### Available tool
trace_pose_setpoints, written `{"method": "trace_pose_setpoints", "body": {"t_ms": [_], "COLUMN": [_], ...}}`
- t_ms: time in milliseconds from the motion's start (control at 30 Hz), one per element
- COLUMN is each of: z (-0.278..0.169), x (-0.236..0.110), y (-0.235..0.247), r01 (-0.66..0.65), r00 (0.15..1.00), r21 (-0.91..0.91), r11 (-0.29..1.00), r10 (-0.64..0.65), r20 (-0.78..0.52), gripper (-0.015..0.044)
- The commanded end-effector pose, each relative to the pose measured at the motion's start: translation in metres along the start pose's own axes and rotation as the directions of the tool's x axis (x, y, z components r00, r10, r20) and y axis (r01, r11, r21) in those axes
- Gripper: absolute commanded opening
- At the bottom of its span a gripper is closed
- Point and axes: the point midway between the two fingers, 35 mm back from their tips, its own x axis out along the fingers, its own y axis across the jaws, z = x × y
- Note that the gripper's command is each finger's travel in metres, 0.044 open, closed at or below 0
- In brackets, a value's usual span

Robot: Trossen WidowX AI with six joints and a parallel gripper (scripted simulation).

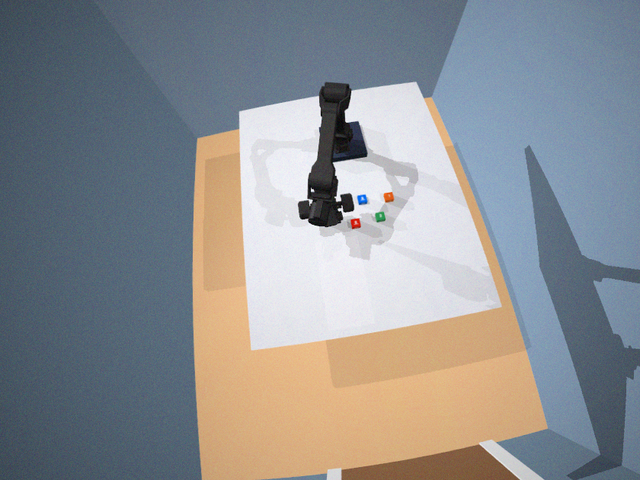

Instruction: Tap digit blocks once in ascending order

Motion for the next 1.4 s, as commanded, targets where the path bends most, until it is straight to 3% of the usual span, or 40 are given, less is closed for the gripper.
{"method": "trace_pose_setpoints", "body": {"t_ms": [0, 700, 800, 1033, 1233, 1367], "z": [0.0, 0.0, 0.0, 0.001, 0.0, 0.0], "x": [0.007, 0.031, 0.004, -0.007, -0.078, -0.08], "y": [-0.001, -0.001, -0.001, -0.001, 0.0, 0.0], "r01": [0.004, 0.004, 0.004, 0.004, 0.004, 0.004], "r00": [1.0, 1.0, 1.0, 1.0, 1.0, 1.0], "r21": [-0.007, -0.007, -0.007, -0.007, -0.007, -0.007], "r11": [1.0, 1.0, 1.0, 1.0, 1.0, 1.0], "r10": [-0.004, -0.004, -0.004, -0.004, -0.004, -0.004], "r20": [0.005, 0.005, 0.006, 0.006, 0.006, 0.005], "gripper": [0.002, 0.002, 0.002, 0.002, 0.002, 0.002]}}
